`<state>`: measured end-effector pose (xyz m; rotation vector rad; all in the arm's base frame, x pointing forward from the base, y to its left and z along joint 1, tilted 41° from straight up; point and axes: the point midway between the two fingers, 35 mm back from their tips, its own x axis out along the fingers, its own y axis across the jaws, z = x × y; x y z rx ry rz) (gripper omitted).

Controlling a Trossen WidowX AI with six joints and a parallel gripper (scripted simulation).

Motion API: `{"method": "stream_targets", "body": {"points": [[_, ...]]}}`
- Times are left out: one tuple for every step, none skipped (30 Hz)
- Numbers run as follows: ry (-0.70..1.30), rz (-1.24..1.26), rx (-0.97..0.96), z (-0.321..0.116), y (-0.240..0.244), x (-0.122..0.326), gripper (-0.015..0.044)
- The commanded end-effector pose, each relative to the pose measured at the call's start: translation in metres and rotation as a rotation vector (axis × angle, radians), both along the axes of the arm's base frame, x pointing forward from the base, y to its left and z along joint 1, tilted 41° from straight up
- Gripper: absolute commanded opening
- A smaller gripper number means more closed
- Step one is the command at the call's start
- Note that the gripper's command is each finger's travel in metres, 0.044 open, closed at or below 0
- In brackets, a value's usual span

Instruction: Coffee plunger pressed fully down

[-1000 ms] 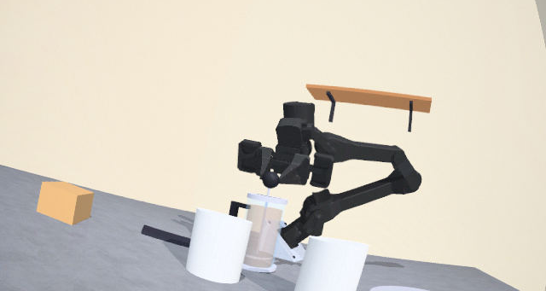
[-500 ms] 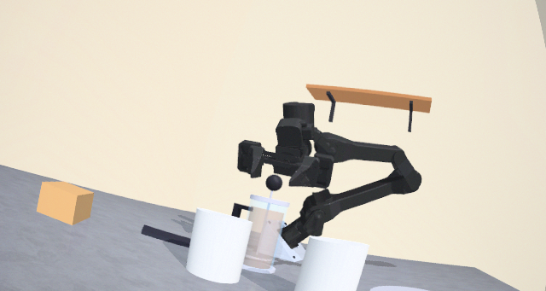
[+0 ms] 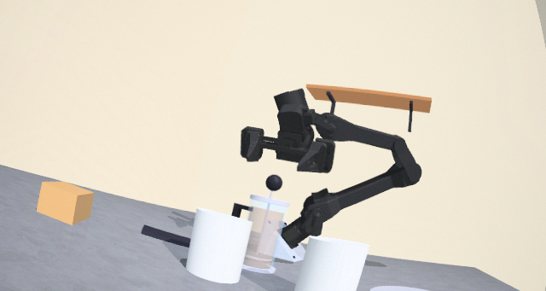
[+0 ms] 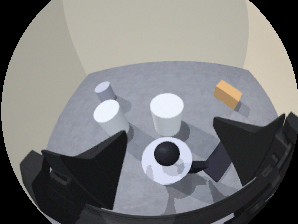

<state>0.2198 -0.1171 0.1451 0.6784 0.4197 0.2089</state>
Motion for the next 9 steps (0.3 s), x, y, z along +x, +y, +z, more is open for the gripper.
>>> {"method": "stream_targets", "body": {"points": [[-0.014,-0.001,0.003,0.0358,-0.0250,-0.0109,0.0440],[-0.017,-0.002,0.005,0.0397,-0.0272,-0.0123,0.0440],[-0.018,-0.002,0.005,0.0410,-0.0279,-0.0128,0.0440],[-0.018,-0.002,0.005,0.0410,-0.0279,-0.0128,0.0440],[-0.018,-0.002,0.005,0.0412,-0.0280,-0.0128,0.0440],[-0.018,-0.002,0.005,0.0412,-0.0280,-0.0128,0.0440],[-0.018,-0.002,0.005,0.0412,-0.0280,-0.0128,0.0440],[-0.018,-0.002,0.005,0.0412,-0.0280,-0.0128,0.0440],[-0.018,-0.002,0.005,0.0411,-0.0279,-0.0128,0.0440]]}}
